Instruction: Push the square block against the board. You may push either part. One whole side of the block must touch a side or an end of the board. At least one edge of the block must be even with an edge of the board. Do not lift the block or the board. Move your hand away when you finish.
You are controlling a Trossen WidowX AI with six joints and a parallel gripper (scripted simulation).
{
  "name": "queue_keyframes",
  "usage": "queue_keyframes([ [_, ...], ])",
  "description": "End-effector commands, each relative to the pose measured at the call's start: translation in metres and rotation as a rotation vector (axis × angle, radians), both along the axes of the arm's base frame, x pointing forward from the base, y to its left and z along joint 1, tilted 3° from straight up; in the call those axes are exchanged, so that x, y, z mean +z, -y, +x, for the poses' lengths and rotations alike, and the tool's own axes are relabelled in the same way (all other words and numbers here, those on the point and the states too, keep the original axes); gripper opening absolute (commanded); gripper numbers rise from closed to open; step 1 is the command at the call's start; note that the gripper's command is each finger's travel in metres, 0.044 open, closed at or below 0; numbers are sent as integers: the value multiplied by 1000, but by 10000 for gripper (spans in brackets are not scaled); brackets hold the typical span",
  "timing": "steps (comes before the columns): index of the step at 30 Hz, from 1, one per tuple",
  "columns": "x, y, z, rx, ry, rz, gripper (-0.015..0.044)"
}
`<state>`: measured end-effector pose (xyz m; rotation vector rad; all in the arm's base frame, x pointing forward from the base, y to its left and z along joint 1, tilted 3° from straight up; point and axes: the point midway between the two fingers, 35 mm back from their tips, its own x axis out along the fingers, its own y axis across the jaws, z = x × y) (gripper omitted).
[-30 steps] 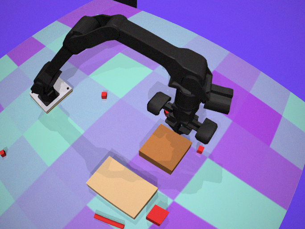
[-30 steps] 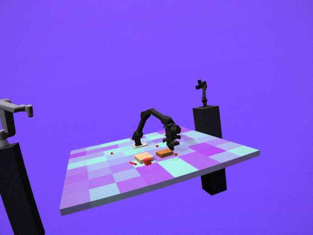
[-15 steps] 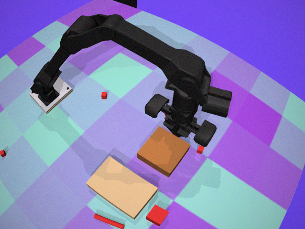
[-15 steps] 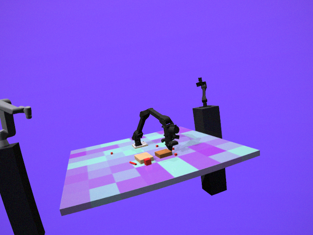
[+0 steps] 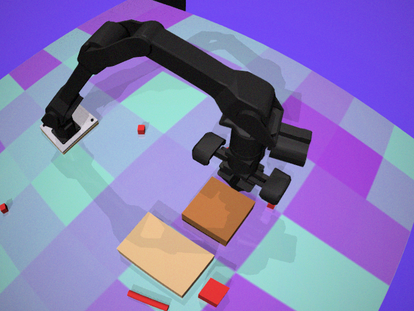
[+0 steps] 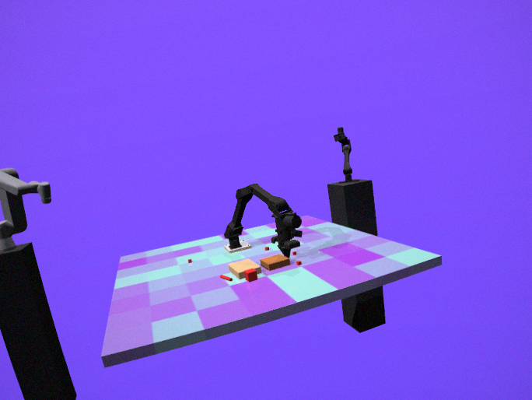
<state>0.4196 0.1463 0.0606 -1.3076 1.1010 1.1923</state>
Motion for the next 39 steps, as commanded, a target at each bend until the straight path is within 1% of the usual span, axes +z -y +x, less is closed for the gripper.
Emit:
queue_keyframes([
  [1,-3,11,0,-7,-8,-11,0],
  [22,-3,32,0,-7,-7,-13,0],
  [39,-3,8,1,-7,-8,-11,0],
])
